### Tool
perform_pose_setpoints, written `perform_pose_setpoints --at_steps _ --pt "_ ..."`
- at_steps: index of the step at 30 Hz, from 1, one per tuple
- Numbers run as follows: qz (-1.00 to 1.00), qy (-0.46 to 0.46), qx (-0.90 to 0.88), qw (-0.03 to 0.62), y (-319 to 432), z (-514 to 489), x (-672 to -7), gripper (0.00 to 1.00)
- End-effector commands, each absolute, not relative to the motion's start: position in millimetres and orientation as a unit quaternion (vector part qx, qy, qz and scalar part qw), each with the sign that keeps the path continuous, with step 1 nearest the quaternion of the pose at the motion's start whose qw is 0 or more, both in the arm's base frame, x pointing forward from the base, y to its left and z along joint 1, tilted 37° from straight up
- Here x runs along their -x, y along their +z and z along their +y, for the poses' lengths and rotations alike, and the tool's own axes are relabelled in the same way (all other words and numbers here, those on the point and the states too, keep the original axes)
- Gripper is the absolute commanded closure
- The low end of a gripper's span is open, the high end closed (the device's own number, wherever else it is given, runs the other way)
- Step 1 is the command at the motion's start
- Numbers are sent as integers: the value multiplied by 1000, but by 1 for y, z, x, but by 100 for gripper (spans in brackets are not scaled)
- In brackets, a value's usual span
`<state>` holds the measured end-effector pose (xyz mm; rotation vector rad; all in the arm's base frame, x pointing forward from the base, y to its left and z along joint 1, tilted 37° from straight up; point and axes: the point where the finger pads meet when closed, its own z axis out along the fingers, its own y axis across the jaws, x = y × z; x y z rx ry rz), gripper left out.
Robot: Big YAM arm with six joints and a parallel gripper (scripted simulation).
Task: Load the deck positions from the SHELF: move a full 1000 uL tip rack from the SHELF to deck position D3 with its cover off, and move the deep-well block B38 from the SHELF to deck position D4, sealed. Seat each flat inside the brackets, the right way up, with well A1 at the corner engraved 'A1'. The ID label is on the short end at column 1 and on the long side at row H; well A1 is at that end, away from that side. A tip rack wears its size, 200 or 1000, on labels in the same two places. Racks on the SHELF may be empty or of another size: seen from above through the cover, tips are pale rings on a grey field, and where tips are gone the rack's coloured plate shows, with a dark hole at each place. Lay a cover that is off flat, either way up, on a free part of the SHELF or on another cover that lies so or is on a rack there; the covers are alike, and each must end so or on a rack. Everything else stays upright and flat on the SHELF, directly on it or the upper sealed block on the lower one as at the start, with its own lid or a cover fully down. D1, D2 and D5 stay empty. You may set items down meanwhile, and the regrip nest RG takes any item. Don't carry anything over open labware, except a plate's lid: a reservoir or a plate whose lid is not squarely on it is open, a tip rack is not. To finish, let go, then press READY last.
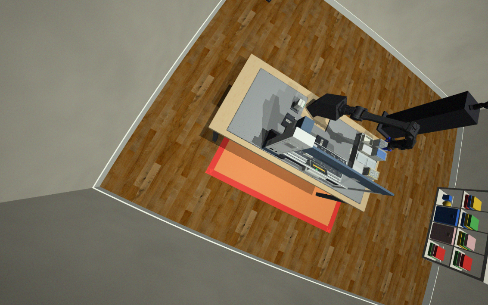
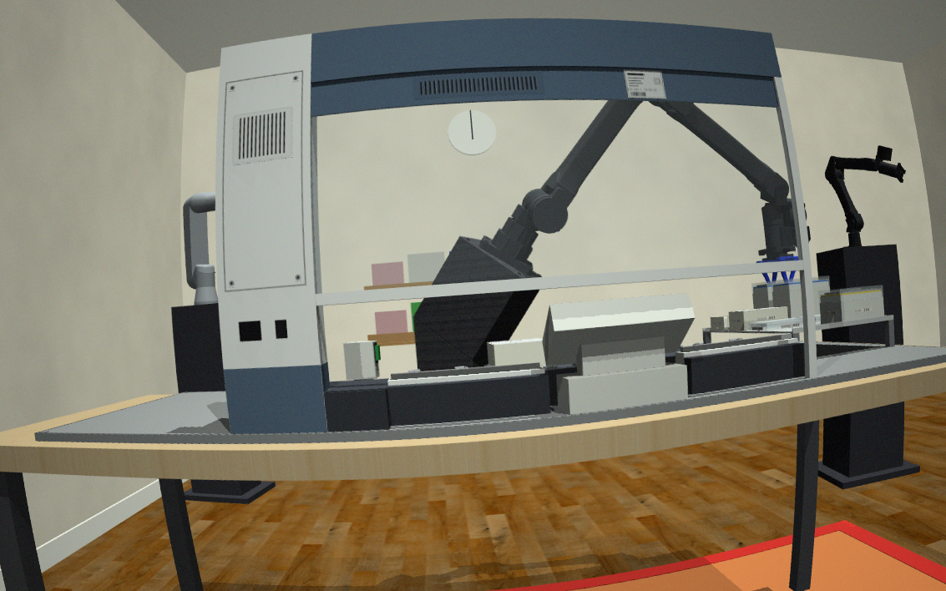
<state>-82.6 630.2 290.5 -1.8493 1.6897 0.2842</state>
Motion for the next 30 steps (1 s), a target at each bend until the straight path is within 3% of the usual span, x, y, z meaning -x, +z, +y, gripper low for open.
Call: perform_pose_setpoints --at_steps 1,30 --pt "638 106 699 306 289 635 78 100" --pt "633 139 690 322 356 614 102 100"
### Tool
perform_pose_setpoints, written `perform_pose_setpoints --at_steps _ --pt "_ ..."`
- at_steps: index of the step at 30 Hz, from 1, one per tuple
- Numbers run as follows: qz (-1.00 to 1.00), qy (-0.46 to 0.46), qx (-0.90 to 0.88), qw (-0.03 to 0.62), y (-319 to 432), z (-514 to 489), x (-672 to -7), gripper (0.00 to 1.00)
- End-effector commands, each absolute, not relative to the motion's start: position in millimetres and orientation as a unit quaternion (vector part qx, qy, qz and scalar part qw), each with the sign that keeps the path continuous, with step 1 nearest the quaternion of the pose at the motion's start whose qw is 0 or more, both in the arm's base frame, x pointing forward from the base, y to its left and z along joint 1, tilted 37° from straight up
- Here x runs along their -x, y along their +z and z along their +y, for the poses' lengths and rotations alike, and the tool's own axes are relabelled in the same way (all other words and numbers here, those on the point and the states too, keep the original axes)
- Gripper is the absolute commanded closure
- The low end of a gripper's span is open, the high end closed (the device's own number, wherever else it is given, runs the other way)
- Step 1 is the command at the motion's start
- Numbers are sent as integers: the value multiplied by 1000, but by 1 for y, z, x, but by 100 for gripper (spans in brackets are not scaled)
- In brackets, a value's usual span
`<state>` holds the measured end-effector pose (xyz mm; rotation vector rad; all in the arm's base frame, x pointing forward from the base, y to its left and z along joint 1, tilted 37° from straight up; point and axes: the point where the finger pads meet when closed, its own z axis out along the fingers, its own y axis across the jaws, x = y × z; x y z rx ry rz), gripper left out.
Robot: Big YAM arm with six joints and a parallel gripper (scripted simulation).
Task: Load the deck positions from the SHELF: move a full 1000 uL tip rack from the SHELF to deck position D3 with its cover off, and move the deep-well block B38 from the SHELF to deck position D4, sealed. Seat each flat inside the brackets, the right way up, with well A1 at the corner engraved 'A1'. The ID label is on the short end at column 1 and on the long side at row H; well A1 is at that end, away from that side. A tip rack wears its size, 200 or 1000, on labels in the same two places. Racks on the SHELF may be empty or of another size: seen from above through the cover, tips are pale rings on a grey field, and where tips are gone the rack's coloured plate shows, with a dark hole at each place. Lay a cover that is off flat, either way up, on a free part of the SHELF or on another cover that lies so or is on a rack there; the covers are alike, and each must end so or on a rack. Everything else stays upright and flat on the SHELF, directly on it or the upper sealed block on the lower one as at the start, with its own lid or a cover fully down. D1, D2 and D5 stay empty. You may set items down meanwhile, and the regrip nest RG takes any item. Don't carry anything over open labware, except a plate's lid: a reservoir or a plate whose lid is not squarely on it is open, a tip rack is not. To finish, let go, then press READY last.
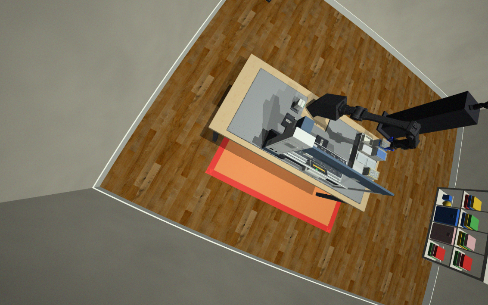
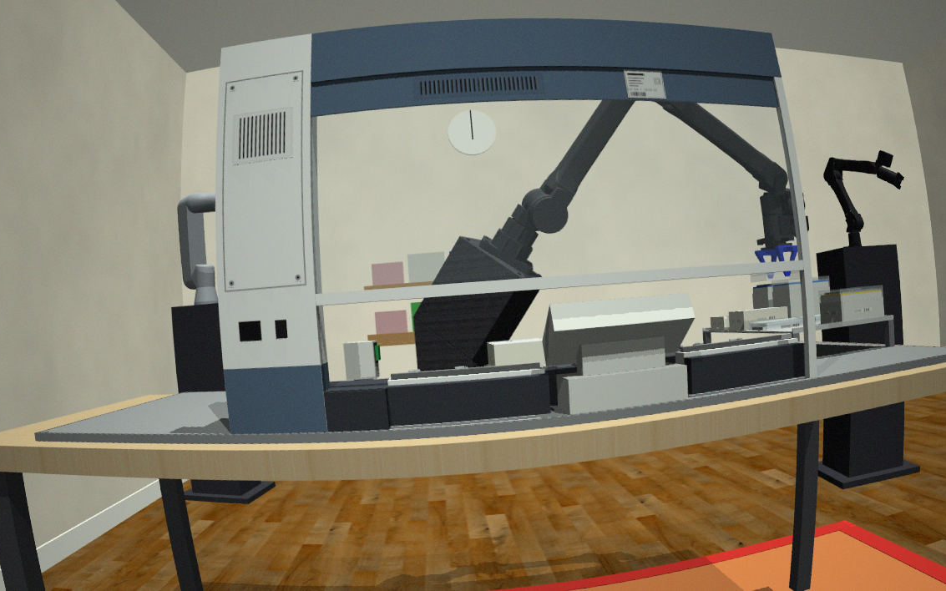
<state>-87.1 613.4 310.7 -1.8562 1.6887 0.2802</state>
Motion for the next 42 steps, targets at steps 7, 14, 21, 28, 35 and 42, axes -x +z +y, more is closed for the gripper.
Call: perform_pose_setpoints --at_steps 7,14,21,28,35,42 --pt "634 141 688 323 369 603 101 100" --pt "636 111 700 305 334 603 103 100" --pt "634 143 687 324 386 592 106 100" --pt "634 131 693 316 376 585 109 100" --pt "634 141 689 322 398 581 113 100" --pt "635 138 690 320 402 576 114 100"
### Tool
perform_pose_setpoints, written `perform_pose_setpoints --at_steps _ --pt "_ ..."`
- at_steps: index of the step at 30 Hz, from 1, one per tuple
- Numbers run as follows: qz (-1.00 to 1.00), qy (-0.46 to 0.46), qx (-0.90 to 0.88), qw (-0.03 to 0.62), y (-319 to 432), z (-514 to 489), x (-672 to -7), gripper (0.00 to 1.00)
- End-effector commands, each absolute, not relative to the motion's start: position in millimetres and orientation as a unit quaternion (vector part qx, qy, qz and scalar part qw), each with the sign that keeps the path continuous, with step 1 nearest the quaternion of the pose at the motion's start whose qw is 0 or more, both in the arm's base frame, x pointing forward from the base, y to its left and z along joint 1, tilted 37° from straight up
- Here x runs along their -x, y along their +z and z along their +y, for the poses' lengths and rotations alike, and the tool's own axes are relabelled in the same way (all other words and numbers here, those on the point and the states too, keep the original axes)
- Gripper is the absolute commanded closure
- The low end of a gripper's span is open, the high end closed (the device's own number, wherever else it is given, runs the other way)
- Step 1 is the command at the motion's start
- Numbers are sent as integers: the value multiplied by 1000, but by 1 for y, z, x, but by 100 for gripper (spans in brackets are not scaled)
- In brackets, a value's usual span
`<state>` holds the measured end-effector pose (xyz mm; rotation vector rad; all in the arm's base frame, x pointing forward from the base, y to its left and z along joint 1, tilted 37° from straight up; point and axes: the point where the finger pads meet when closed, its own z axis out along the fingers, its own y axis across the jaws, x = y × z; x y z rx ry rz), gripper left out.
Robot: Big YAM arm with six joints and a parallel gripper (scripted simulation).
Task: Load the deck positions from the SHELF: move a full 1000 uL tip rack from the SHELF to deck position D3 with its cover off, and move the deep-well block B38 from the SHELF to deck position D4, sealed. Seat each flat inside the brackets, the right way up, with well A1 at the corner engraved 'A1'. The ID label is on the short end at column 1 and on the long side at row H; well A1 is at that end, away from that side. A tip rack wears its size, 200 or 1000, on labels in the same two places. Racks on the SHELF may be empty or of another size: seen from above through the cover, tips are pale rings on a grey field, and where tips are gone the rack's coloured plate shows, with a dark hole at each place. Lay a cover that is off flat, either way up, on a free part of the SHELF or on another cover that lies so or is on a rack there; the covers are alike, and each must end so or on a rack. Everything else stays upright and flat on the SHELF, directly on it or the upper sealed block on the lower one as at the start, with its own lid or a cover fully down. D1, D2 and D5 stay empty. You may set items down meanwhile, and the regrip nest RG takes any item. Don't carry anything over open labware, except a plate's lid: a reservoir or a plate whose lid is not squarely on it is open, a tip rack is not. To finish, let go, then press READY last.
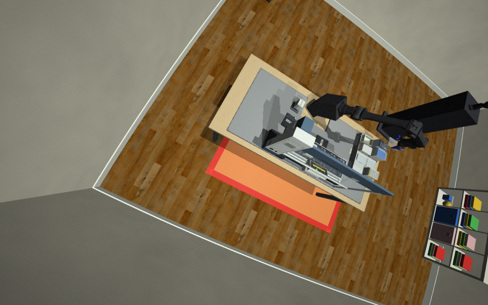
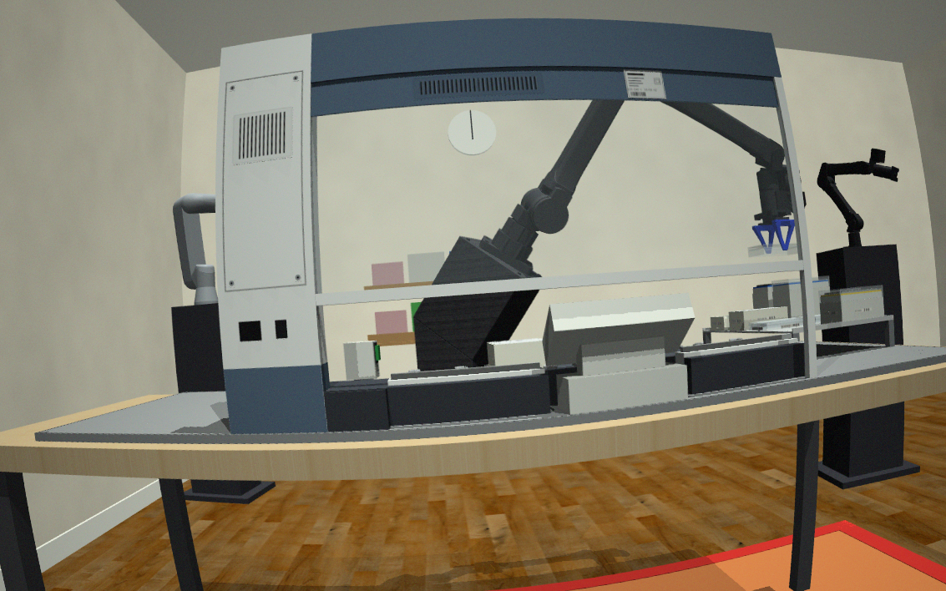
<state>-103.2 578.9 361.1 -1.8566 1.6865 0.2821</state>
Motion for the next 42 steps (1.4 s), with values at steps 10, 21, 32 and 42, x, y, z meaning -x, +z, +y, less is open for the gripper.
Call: perform_pose_setpoints --at_steps 10,21,32,42 --pt "634 141 689 321 417 566 118 100" --pt "638 122 694 312 405 560 117 100" --pt "636 141 687 321 442 546 122 100" --pt "640 112 696 306 410 548 119 100"
